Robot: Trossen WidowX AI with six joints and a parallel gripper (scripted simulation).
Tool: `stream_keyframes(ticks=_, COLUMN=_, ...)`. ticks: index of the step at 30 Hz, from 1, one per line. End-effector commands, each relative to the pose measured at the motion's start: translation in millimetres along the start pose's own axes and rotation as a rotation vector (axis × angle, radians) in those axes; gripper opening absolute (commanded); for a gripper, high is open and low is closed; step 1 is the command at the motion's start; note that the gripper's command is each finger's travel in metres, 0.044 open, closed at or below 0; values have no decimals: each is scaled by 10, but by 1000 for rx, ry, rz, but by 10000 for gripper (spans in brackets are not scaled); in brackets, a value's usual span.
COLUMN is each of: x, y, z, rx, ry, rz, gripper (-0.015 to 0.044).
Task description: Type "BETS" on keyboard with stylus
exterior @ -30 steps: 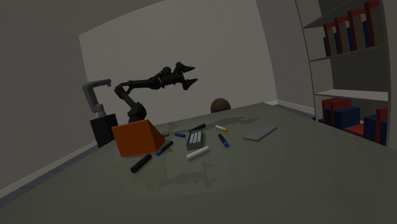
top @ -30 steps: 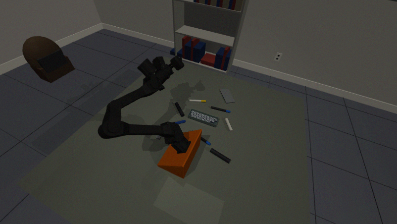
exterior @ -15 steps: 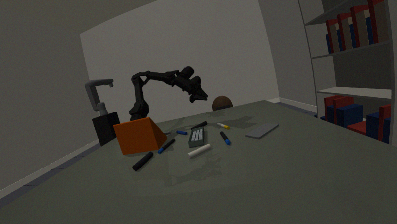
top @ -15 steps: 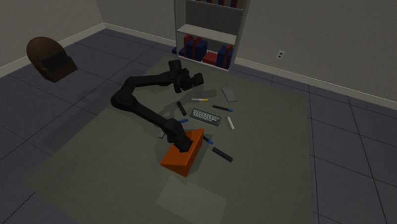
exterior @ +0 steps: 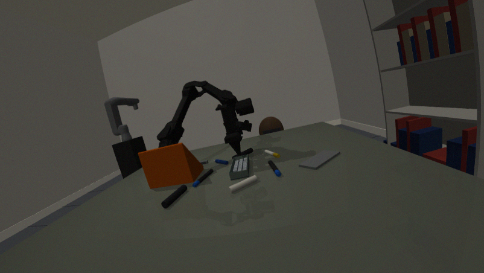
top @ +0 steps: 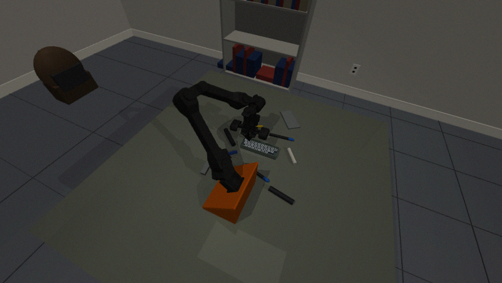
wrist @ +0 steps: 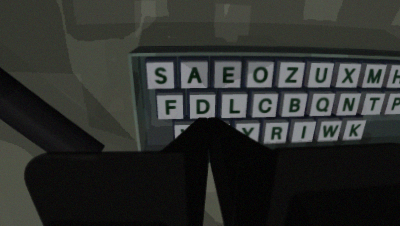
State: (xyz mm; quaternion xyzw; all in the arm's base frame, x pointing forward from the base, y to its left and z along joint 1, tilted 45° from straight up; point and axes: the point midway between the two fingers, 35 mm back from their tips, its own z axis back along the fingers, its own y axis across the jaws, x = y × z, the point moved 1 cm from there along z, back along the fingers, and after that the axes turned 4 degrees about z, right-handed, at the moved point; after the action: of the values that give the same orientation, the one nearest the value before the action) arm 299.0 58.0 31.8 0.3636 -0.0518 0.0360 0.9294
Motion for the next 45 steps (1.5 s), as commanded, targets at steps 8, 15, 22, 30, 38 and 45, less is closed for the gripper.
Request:
stream_keyframes(ticks=8, x=3, y=12, z=-21, rx=33, ry=19, rz=-17, gripper=0)
stream_keyframes(ticks=15, x=-54, y=-620, z=-39, rx=30, ry=19, rz=-17, gripper=0)
stream_keyframes(ticks=22, x=-54, y=-620, z=-39, rx=30, ry=19, rz=-17, gripper=0)
stream_keyframes(ticks=30, x=-89, y=-1146, z=-47, rx=26, ry=18, rz=-16, gripper=0)
stream_keyframes(ticks=38, x=-108, y=-1250, z=-51, rx=26, ry=18, rz=-16, gripper=0)
stream_keyframes(ticks=45, x=-151, y=-1202, z=-48, rx=26, ry=18, rz=-16, gripper=0)
